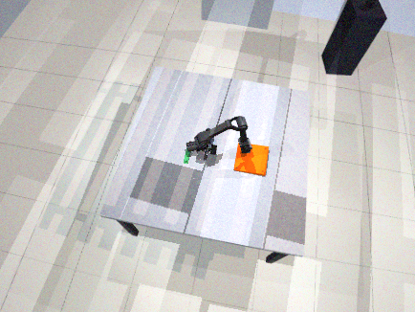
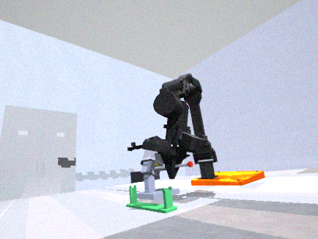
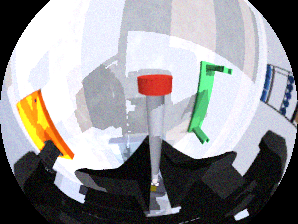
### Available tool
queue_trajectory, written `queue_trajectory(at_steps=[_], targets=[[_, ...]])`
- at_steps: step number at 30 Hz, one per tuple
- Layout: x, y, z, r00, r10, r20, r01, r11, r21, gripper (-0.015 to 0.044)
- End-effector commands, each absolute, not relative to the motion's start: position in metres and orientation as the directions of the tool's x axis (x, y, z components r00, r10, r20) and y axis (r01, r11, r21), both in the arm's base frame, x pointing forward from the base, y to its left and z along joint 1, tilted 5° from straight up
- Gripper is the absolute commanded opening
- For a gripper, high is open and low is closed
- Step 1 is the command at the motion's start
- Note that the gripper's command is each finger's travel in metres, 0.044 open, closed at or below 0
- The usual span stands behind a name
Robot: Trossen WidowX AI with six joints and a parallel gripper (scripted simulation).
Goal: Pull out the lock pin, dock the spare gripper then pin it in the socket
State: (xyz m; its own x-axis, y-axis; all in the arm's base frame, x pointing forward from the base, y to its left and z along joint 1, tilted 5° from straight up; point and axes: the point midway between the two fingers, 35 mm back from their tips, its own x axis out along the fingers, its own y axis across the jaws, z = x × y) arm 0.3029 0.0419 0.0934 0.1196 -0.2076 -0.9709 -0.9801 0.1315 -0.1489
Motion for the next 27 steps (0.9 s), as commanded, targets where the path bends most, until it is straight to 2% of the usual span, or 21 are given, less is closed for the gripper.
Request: queue_trajectory(at_steps=[1, 27], targets=[[0.3014, 0.0383, 0.0914, 0.118, -0.215, -0.969, -0.981, 0.126, -0.148, 0.0], [0.2997, 0.0286, 0.0907, 0.131, -0.217, -0.967, -0.979, 0.127, -0.161, 0.0]])
